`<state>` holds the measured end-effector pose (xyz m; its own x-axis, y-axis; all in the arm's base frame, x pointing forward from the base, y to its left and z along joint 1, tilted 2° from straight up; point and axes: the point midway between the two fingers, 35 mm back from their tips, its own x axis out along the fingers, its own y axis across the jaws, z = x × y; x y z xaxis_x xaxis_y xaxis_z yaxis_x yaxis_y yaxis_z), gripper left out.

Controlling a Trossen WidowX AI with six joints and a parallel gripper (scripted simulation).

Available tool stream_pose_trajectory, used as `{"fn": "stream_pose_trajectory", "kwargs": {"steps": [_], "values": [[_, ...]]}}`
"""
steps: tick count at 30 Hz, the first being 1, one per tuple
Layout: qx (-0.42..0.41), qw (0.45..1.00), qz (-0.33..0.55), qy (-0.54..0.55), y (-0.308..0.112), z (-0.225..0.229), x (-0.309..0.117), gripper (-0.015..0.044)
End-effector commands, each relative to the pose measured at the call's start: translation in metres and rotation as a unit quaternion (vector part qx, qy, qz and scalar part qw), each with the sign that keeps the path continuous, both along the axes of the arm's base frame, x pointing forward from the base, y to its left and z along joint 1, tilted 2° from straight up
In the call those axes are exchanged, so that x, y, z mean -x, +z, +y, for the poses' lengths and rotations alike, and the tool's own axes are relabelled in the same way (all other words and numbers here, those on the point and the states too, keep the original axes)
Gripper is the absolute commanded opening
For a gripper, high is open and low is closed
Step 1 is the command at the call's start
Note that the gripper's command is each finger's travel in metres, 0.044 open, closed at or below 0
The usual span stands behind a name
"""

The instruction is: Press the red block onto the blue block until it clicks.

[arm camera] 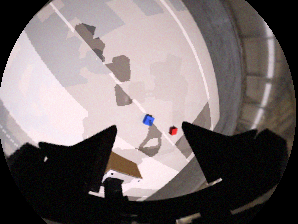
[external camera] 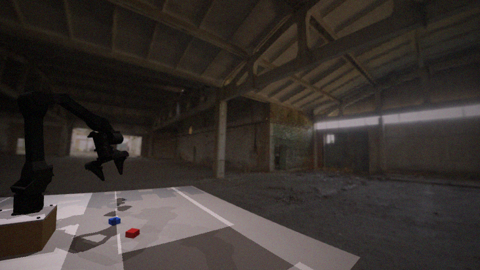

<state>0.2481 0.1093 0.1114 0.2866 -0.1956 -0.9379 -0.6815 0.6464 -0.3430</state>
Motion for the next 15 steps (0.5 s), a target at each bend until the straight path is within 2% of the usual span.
{"fn": "stream_pose_trajectory", "kwargs": {"steps": [1, 8, 15], "values": [[-0.036, 0.986, 0.015, -0.163, -0.016, -0.04, -0.027, 0.044], [-0.095, 0.901, 0.027, -0.422, -0.04, -0.12, -0.052, 0.044], [-0.145, 0.747, 0.025, -0.648, -0.069, -0.207, -0.058, 0.044]]}}
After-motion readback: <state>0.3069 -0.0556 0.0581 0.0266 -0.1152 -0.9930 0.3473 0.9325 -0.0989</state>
